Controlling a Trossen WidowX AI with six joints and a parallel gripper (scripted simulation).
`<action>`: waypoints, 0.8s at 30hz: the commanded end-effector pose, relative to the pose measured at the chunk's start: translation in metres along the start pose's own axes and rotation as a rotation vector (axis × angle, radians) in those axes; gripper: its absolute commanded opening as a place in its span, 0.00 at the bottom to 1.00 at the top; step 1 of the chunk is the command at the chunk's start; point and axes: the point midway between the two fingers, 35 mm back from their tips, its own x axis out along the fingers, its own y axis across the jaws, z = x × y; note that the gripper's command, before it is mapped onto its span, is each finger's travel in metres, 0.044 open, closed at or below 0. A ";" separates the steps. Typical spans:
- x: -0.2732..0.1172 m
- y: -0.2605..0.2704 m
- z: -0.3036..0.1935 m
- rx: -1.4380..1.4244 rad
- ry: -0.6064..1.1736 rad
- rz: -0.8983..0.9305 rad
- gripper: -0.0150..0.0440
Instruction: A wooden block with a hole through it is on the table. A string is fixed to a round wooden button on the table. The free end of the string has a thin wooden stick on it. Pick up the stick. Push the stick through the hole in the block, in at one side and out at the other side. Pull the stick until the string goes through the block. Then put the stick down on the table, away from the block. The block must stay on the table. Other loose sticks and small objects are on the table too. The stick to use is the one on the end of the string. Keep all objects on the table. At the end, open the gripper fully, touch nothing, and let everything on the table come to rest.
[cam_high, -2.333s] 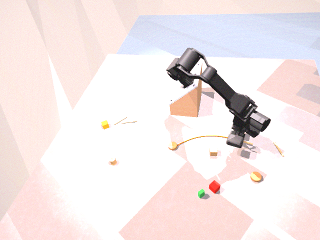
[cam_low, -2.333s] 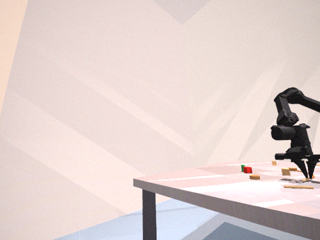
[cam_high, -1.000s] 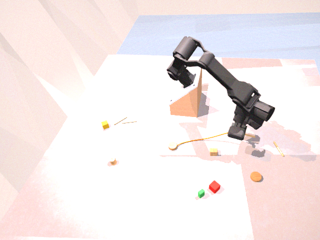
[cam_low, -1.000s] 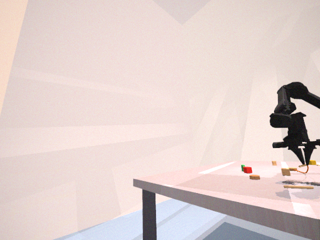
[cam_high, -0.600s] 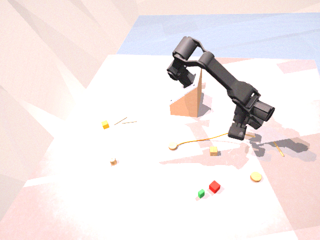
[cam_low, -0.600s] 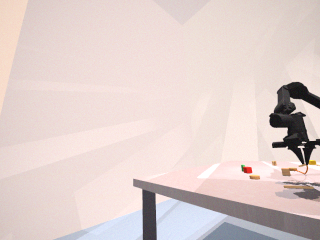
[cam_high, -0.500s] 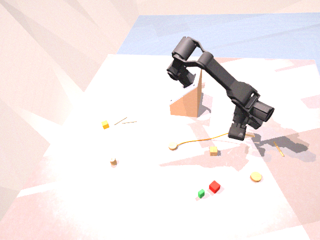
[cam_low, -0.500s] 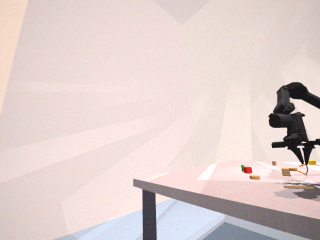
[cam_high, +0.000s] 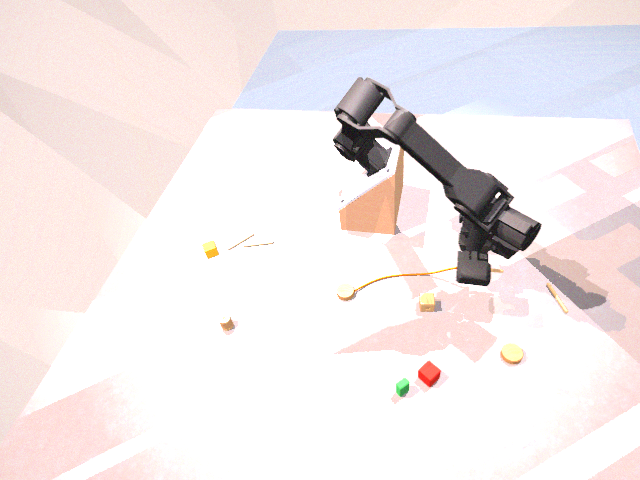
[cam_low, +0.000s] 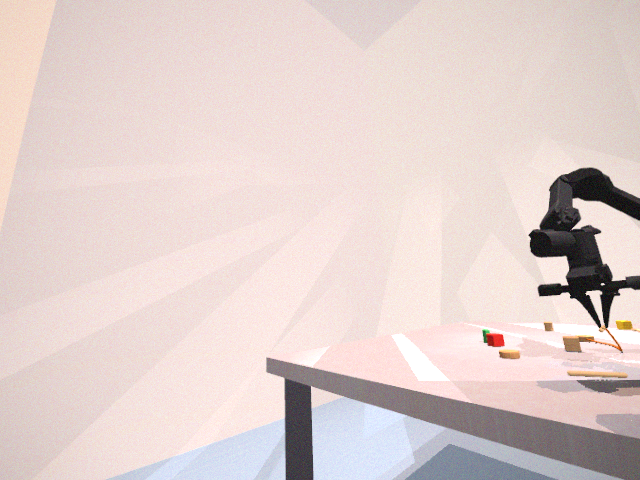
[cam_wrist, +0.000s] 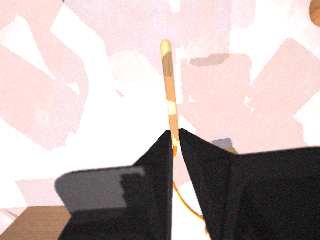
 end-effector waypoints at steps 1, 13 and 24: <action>0.000 -0.004 -0.005 -0.044 0.003 0.009 0.25; 0.000 -0.012 -0.018 -0.176 0.003 0.034 0.25; -0.001 -0.020 -0.030 -0.313 0.004 0.055 0.25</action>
